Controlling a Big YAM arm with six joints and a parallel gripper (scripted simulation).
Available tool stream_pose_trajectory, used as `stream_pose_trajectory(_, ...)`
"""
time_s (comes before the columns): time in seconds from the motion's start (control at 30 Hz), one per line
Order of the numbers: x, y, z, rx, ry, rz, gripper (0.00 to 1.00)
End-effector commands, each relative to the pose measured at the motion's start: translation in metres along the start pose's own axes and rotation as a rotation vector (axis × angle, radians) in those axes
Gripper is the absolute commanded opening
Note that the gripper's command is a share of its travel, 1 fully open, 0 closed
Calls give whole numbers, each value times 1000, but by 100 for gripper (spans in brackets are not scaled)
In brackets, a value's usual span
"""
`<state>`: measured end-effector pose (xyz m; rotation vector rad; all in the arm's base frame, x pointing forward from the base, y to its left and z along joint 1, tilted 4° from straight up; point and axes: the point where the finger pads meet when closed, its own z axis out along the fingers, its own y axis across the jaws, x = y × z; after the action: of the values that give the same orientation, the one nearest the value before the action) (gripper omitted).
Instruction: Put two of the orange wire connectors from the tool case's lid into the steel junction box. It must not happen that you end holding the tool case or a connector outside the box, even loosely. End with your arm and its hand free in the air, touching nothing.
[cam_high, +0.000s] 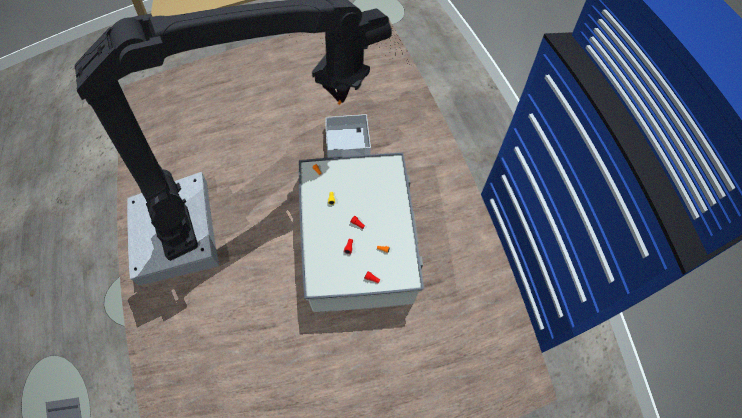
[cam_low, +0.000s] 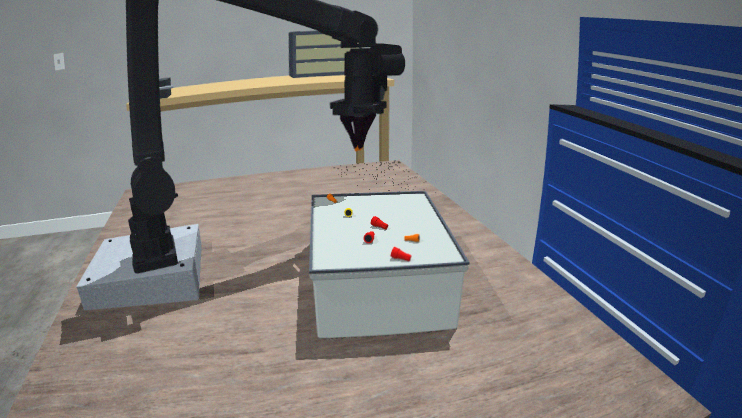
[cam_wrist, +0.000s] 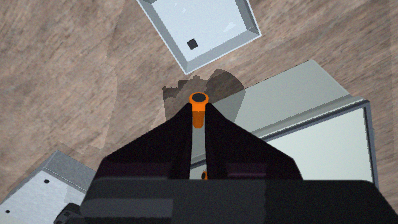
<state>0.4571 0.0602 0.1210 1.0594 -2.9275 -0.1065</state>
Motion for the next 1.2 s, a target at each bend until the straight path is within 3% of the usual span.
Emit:
stream_pose_trajectory(0.0, -11, -8, -14, 29, -45, 50, 6)
stream_pose_trajectory(0.67, -19, -9, -21, 41, -63, 51, 6)
stream_pose_trajectory(1.17, -9, -2, 14, 12, -16, 50, 6)
